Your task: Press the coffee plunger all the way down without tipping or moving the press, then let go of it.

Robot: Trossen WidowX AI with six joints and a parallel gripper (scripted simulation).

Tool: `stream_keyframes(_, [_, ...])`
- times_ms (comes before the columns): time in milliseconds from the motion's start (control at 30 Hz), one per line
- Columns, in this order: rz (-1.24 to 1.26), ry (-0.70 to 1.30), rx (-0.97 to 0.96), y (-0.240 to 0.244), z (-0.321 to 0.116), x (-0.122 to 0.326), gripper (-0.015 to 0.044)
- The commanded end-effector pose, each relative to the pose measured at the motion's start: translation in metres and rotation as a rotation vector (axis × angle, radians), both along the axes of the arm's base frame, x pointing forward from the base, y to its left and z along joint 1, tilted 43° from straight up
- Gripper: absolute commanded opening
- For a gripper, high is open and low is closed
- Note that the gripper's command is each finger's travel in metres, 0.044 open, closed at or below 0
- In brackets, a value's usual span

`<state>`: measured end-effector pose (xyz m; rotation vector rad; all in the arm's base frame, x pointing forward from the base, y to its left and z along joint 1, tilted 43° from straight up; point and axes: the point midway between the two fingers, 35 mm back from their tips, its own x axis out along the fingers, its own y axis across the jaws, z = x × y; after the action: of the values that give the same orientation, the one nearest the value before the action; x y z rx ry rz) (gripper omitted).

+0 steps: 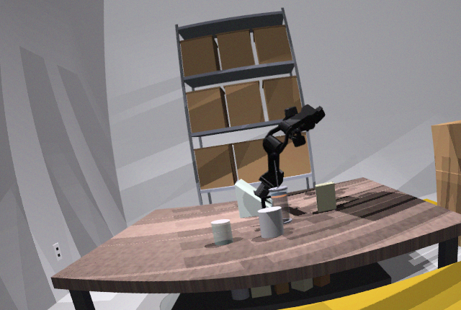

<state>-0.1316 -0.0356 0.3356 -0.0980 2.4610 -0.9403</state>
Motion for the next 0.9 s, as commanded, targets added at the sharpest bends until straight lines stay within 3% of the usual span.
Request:
stream_keyframes(0, [-0.011, -0.002, 0.000, 0.002, 0.000, -0.001, 0.0426])
stream_keyframes(267, [-0.249, -0.044, -0.086, 0.038, -0.005, -0.013, 0.0440])
stream_keyframes(567, [-0.698, -0.062, -0.390, 0.104, -0.012, -0.010, 0.0440])
stream_keyframes(867, [-1.169, 0.040, -0.714, 0.172, -0.017, 0.029, 0.0440])
